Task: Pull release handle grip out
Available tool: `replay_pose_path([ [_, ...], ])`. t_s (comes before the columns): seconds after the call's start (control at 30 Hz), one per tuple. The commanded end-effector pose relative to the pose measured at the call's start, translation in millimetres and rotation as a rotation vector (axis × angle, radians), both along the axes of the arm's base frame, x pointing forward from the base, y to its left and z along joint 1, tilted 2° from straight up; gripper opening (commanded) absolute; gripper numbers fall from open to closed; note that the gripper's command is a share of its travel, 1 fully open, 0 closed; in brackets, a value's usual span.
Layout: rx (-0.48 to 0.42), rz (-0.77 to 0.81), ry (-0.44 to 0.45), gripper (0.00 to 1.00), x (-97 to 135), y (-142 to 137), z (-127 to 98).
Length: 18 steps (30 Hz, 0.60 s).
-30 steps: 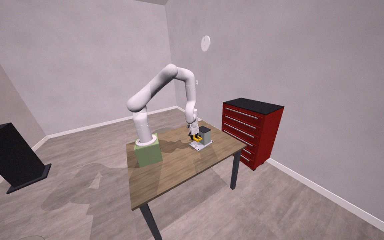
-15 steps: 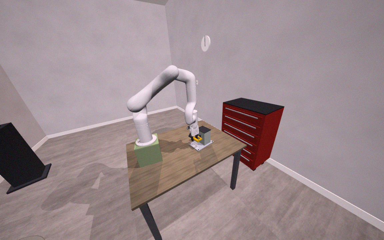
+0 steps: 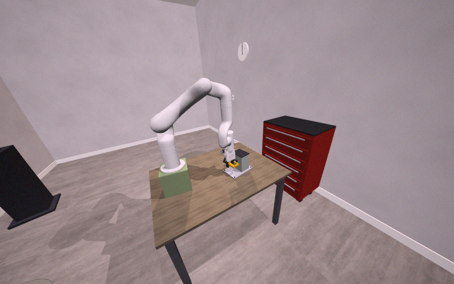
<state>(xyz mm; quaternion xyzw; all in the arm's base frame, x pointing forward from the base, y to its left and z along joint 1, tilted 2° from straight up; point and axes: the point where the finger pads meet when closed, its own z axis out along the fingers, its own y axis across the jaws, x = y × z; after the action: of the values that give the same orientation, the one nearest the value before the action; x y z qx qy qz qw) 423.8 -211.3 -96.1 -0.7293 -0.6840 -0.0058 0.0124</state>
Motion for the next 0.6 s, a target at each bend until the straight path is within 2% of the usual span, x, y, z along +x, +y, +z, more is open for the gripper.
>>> replay_pose_path([
  [0.0,0.002,0.000,-0.019,0.57,0.5,-0.3,0.1],
  [0.37,0.002,0.000,-0.019,0.57,0.5,-0.3,0.1],
  [0.4,0.002,0.000,-0.019,0.00,0.5,-0.3,0.1],
  [0.57,0.002,0.000,-0.019,0.00,0.5,-0.3,0.1],
])
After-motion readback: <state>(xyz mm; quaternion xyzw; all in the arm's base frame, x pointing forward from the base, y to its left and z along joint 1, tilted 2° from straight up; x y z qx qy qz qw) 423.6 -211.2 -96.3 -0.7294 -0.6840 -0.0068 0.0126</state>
